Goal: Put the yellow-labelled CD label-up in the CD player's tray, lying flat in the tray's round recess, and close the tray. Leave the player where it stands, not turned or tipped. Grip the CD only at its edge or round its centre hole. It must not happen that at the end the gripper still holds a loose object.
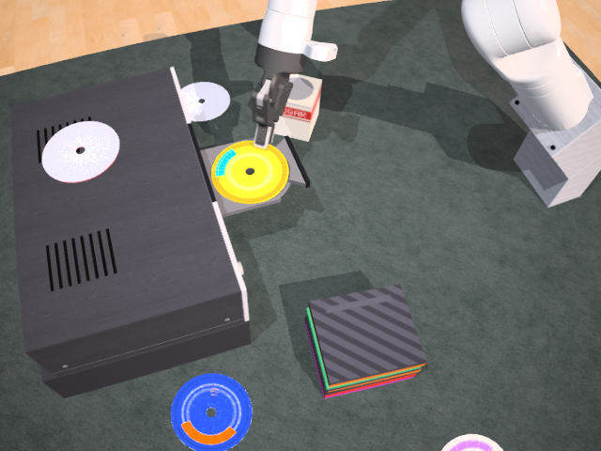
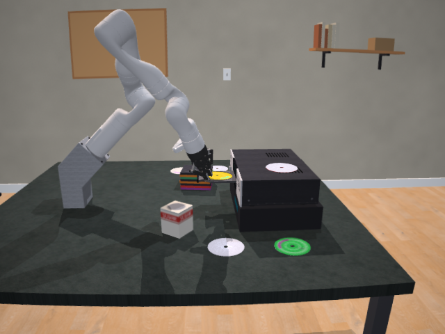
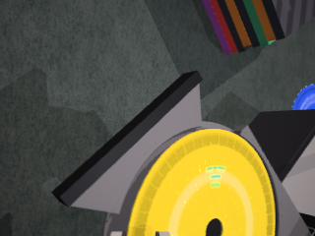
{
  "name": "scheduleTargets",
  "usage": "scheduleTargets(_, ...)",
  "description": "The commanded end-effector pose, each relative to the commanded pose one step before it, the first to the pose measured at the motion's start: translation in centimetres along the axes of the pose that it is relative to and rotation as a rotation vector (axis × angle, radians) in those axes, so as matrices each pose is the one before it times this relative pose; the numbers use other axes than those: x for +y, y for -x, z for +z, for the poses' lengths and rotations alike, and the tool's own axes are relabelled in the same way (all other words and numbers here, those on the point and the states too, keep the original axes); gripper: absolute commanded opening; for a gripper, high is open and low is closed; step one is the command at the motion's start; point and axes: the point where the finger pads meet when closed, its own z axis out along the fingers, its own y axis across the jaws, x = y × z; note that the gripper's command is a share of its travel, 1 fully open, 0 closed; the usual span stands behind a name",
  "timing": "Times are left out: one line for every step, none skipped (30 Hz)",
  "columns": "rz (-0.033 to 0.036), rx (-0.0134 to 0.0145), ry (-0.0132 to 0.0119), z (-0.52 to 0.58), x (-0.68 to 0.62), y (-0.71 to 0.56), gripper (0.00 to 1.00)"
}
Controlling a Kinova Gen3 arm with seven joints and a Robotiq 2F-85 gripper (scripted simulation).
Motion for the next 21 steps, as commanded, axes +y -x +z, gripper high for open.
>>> scheduleTargets(-0.00032,-0.00075,-0.00031,-0.028,0.006,0.024,0.24)
scheduleTargets(0.00002,-0.00001,-0.00002,-0.032,-0.001,0.001,0.24)
scheduleTargets(0.00004,-0.00003,-0.00005,-0.077,-0.002,0.002,0.24)
scheduleTargets(0.00004,-0.00003,-0.00006,-0.131,-0.002,0.002,0.24)
scheduleTargets(0.00002,-0.00002,-0.00003,-0.188,-0.001,0.001,0.24)
scheduleTargets(-0.00004,0.00003,0.00005,-0.242,0.002,-0.002,0.24)
scheduleTargets(-0.00004,0.00003,0.00006,-0.291,0.002,-0.002,0.24)
scheduleTargets(0.00008,-0.00005,-0.00010,-0.334,-0.004,0.004,0.24)
scheduleTargets(-0.00007,0.00005,0.00010,-0.354,0.003,-0.004,0.24)
scheduleTargets(0.00000,0.00000,0.00000,0.000,0.000,0.000,0.24)
scheduleTargets(0.00000,0.00000,0.00000,0.000,0.000,0.000,0.24)
scheduleTargets(0.00005,-0.00003,-0.00007,-0.367,-0.002,0.003,0.24)
scheduleTargets(0.00000,0.00000,0.00001,-0.355,0.000,0.000,0.24)
scheduleTargets(-0.00006,0.00004,0.00008,-0.325,0.003,-0.003,0.24)
scheduleTargets(0.00008,-0.00004,-0.00009,-0.284,-0.003,0.004,0.24)
scheduleTargets(-0.00001,0.00001,0.00001,-0.223,0.000,0.000,0.24)
scheduleTargets(-0.00004,0.00002,0.00005,-0.157,0.002,-0.002,0.24)
scheduleTargets(-0.00004,0.00002,0.00005,-0.092,0.002,-0.002,0.24)
scheduleTargets(-0.00002,0.00001,0.00002,-0.038,0.001,-0.001,0.24)
scheduleTargets(0.00000,0.00000,0.00000,-0.006,0.000,0.000,0.24)
scheduleTargets(0.00000,0.00000,0.00000,-0.003,0.002,0.000,0.24)
